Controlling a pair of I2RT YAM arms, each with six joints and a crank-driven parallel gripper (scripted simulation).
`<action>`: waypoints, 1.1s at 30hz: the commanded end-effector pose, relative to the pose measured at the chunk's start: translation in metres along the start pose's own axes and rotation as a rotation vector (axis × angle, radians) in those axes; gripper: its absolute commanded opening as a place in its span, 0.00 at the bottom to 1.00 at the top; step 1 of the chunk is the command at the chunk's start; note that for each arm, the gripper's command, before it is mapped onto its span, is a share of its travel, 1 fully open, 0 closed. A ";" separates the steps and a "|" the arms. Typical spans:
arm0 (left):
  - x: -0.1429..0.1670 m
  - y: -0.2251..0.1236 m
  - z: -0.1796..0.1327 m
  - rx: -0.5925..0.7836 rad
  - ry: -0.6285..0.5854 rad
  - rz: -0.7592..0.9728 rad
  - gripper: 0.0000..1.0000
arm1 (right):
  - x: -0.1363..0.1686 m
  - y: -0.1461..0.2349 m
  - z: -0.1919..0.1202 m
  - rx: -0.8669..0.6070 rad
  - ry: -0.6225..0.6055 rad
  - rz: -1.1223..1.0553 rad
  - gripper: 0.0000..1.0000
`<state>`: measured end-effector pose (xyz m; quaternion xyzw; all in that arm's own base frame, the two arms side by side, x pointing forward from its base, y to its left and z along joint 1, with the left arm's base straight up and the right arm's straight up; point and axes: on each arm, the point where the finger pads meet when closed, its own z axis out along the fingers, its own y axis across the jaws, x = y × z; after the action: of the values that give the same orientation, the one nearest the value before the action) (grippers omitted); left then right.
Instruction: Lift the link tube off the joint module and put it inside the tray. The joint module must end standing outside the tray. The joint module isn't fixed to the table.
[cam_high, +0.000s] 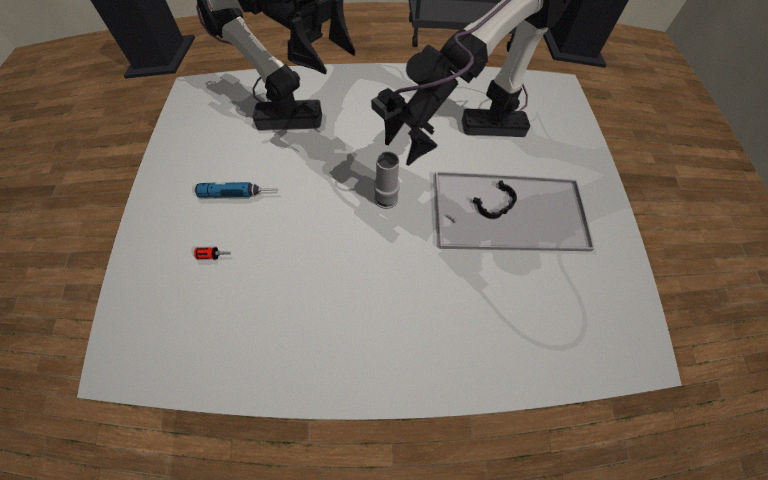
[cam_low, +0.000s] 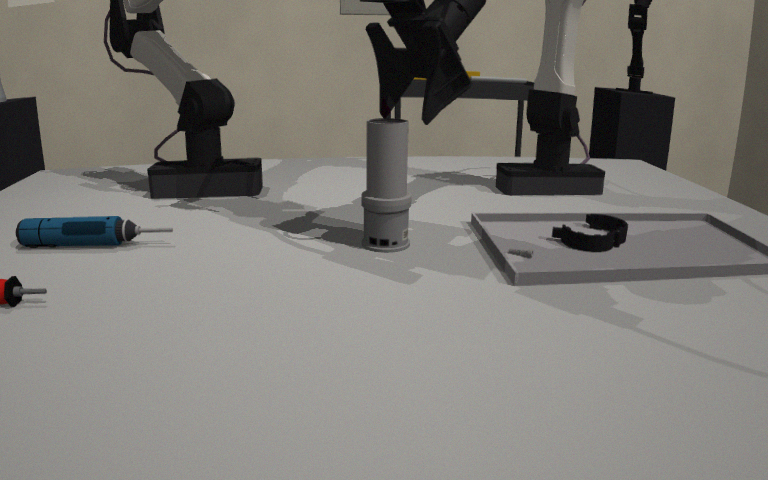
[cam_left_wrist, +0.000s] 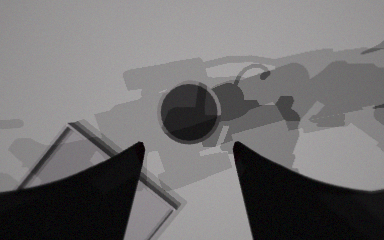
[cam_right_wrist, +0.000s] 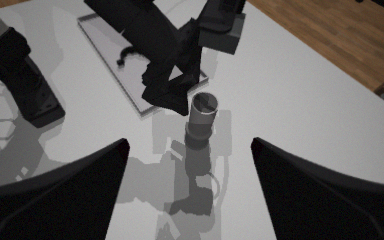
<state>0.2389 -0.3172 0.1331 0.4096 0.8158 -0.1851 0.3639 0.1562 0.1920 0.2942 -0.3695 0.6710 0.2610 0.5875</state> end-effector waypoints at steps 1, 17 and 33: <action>-0.010 0.001 -0.005 -0.014 -0.030 -0.005 0.81 | 0.003 0.007 -0.004 -0.027 0.017 0.006 1.00; 0.020 0.000 0.025 -0.014 0.033 -0.003 0.81 | 0.019 0.013 -0.002 -0.053 0.045 -0.001 1.00; 0.023 0.000 0.062 -0.013 0.029 -0.001 0.57 | 0.019 0.013 -0.002 -0.053 0.045 -0.001 1.00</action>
<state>0.2552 -0.3390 0.0604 0.4150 0.8326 -0.1655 0.3273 0.1437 0.1938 0.2707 -0.3930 0.6792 0.2671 0.5593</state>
